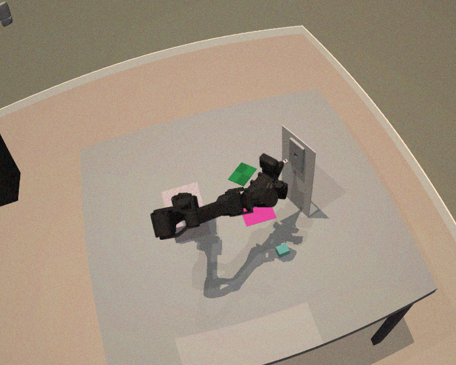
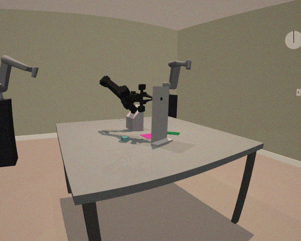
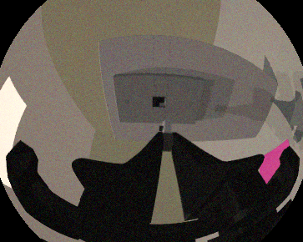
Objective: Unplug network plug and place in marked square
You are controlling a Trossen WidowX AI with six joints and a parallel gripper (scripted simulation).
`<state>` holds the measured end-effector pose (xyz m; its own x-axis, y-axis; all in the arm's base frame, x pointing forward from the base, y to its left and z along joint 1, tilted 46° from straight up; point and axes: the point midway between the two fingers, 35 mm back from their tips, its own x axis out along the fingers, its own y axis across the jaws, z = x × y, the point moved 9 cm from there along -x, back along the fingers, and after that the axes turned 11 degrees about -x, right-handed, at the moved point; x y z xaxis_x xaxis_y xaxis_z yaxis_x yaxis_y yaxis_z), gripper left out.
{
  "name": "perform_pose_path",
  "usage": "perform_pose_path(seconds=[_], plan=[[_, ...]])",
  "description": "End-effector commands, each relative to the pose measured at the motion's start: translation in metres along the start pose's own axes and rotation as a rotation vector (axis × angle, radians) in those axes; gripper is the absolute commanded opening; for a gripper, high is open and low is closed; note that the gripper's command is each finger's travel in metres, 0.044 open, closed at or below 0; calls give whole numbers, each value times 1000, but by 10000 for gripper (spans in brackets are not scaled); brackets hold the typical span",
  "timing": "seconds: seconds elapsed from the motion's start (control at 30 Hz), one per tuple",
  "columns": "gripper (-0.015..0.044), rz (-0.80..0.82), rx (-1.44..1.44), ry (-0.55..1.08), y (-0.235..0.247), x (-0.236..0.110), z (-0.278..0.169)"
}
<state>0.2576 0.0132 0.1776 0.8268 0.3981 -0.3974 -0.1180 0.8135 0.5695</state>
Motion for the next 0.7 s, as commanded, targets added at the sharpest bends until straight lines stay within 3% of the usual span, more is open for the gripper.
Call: perform_pose_path(seconds=[0.0,0.67], plan=[[0,6,-9,-4,1,-3,0],[0,6,-9,-4,2,-11,-4]])
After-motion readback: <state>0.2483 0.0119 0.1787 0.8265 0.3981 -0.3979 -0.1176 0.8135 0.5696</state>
